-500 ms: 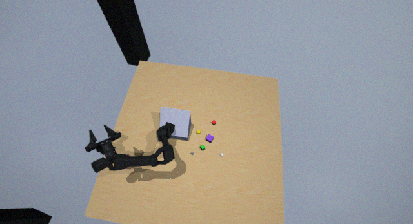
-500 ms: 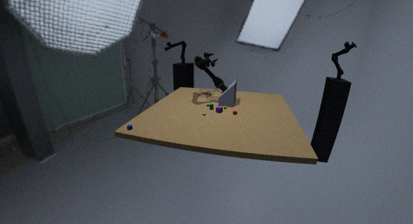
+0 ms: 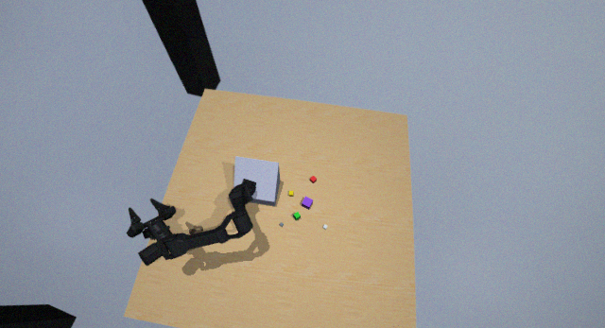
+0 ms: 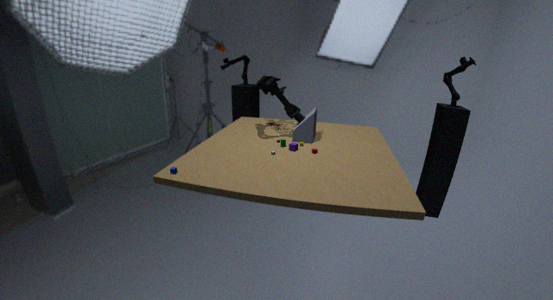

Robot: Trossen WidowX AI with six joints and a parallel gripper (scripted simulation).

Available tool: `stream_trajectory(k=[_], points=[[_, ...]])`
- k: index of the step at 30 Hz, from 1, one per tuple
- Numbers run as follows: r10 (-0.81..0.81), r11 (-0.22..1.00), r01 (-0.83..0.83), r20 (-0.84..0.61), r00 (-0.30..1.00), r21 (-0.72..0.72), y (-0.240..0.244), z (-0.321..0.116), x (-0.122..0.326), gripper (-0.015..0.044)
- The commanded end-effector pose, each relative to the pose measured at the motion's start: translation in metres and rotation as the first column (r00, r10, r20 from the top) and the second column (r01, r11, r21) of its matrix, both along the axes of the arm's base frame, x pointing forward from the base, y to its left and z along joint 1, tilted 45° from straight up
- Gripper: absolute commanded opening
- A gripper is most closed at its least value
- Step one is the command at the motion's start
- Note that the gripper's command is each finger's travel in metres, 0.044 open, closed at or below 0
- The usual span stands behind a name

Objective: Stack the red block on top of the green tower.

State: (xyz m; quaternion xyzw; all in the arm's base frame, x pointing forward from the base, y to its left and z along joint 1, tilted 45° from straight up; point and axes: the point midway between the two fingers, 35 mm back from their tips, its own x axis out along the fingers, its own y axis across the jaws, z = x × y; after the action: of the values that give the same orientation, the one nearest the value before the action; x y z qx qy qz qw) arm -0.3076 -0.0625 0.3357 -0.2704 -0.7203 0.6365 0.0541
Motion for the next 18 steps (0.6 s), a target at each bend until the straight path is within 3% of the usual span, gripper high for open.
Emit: stream_trajectory(k=[1, 18], points=[[0.097, 0.993, -0.098, -0.020, 0.995, -0.070, -0.034, -0.002, 0.005, 0.0440], [0.465, 0.809, -0.462, -0.085, 0.881, -0.363, -0.168, -0.012, 0.071, 0.0440]])
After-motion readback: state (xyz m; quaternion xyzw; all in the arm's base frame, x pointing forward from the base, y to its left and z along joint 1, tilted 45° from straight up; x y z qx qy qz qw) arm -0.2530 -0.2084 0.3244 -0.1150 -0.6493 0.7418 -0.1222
